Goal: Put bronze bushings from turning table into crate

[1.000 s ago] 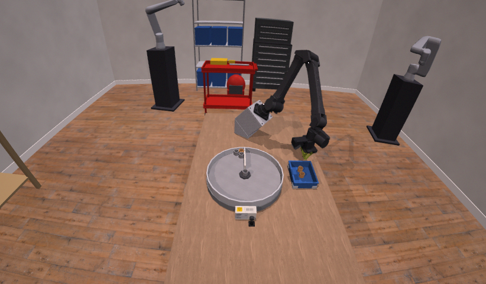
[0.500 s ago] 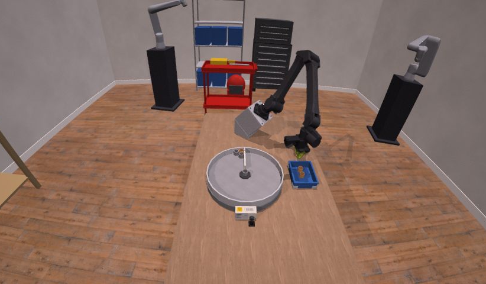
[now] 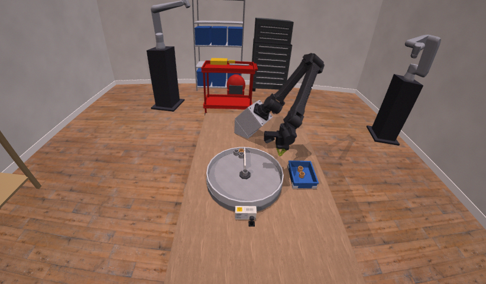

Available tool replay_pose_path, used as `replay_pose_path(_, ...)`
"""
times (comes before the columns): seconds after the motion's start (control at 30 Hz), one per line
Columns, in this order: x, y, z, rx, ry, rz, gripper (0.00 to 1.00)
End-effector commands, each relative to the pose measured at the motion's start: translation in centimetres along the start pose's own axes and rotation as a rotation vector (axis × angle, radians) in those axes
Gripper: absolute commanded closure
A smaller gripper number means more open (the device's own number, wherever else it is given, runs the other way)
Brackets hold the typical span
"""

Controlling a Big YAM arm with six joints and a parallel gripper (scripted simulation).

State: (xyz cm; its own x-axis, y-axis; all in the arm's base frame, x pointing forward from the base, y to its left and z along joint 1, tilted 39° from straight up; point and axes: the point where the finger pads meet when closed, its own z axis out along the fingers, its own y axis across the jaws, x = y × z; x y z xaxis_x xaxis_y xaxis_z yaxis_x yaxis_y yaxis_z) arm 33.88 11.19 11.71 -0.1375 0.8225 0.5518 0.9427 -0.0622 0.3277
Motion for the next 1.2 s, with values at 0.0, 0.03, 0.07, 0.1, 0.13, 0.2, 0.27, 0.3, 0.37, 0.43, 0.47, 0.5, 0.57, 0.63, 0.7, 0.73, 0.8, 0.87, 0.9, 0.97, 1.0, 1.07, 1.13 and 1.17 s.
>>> replay_pose_path(0.0,-3.7,0.1,-0.2,-0.018,-0.017,0.027,0.88)
replay_pose_path(0.03,-4.7,0.0,-0.3,-0.019,-0.016,0.043,0.88)
replay_pose_path(0.07,-5.8,-0.1,-0.3,-0.018,-0.017,0.059,0.88)
replay_pose_path(0.1,-6.8,-0.3,-0.3,-0.018,-0.017,0.075,0.88)
replay_pose_path(0.13,-7.9,-0.4,-0.3,-0.018,-0.017,0.092,0.88)
replay_pose_path(0.2,-9.9,-0.8,-0.4,-0.02,-0.016,0.124,0.88)
replay_pose_path(0.27,-12.0,0.9,-1.1,-0.047,-0.022,0.134,0.88)
replay_pose_path(0.3,-13.0,0.7,-1.1,-0.047,-0.023,0.149,0.88)
replay_pose_path(0.37,-14.0,0.5,-1.1,-0.046,-0.022,0.165,0.88)
replay_pose_path(0.43,-14.9,0.1,-1.1,-0.037,-0.021,0.187,0.88)
replay_pose_path(0.47,-15.9,0.0,-1.1,-0.037,-0.021,0.202,0.88)
replay_pose_path(0.5,-16.8,-0.1,-1.2,-0.037,-0.022,0.215,0.88)
replay_pose_path(0.57,-18.4,-0.4,-1.2,-0.037,-0.022,0.24,0.88)
replay_pose_path(0.63,-19.9,-0.7,-1.2,-0.034,-0.022,0.264,0.88)
replay_pose_path(0.7,-21.0,-0.9,-1.2,-0.03,-0.021,0.285,0.88)
replay_pose_path(0.73,-21.5,-1.0,-1.2,-0.03,-0.021,0.293,0.88)
replay_pose_path(0.8,-22.4,-1.1,-1.3,-0.031,-0.021,0.306,0.88)
replay_pose_path(0.87,-23.1,-1.2,-1.3,-0.032,-0.022,0.316,0.88)
replay_pose_path(0.9,-23.4,-1.2,-1.3,-0.033,-0.022,0.32,0.88)
replay_pose_path(0.97,-23.4,-1.2,-1.3,-0.033,-0.022,0.32,0.88)
replay_pose_path(1.0,-23.5,-0.9,-1.7,-0.046,-0.028,0.311,0.88)
replay_pose_path(1.07,-24.0,-1.3,-1.3,-0.033,-0.022,0.327,0.88)
replay_pose_path(1.13,-24.2,-1.4,-1.3,-0.033,-0.022,0.331,0.88)
replay_pose_path(1.17,-24.2,-1.4,-1.3,-0.033,-0.021,0.331,0.88)
